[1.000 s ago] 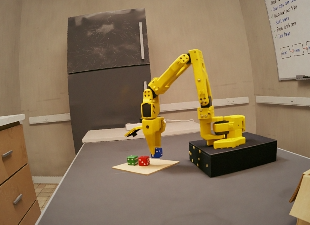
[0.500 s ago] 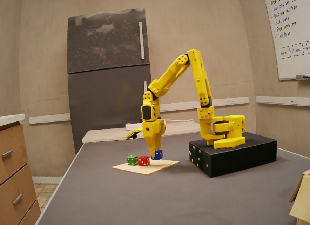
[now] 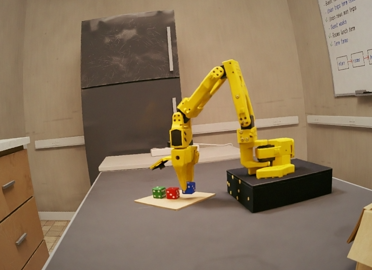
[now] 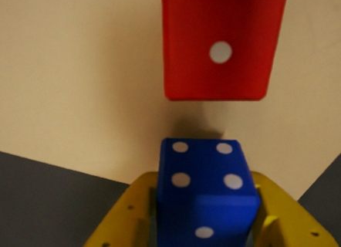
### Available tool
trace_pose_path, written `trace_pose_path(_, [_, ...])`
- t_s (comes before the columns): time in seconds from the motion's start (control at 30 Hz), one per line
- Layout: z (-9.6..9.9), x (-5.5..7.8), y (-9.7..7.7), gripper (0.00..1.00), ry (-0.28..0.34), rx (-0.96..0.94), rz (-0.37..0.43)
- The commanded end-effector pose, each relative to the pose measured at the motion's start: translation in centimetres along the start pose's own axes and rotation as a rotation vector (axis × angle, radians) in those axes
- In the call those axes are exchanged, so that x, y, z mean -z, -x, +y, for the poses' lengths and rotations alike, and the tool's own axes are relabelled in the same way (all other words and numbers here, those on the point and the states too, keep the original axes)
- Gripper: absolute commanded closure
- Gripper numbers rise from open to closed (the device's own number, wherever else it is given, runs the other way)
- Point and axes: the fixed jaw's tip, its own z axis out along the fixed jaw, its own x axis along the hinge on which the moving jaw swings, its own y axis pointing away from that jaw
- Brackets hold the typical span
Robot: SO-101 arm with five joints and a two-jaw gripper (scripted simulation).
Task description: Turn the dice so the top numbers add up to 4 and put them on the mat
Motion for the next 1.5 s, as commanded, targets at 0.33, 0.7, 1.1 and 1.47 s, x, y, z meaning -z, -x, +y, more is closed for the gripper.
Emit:
trace_pose_path(0.33, [-0.1, -0.7, -0.5, 1.00, 0.001, 0.004, 0.020])
trace_pose_path(0.7, [-0.1, -1.0, -0.5, 1.00, 0.001, 0.004, 0.020])
trace_pose_path(1.1, [-0.1, -1.6, -0.5, 1.00, 0.001, 0.004, 0.020])
trace_pose_path(1.47, [-0.1, -1.7, -0.5, 1.00, 0.001, 0.004, 0.020])
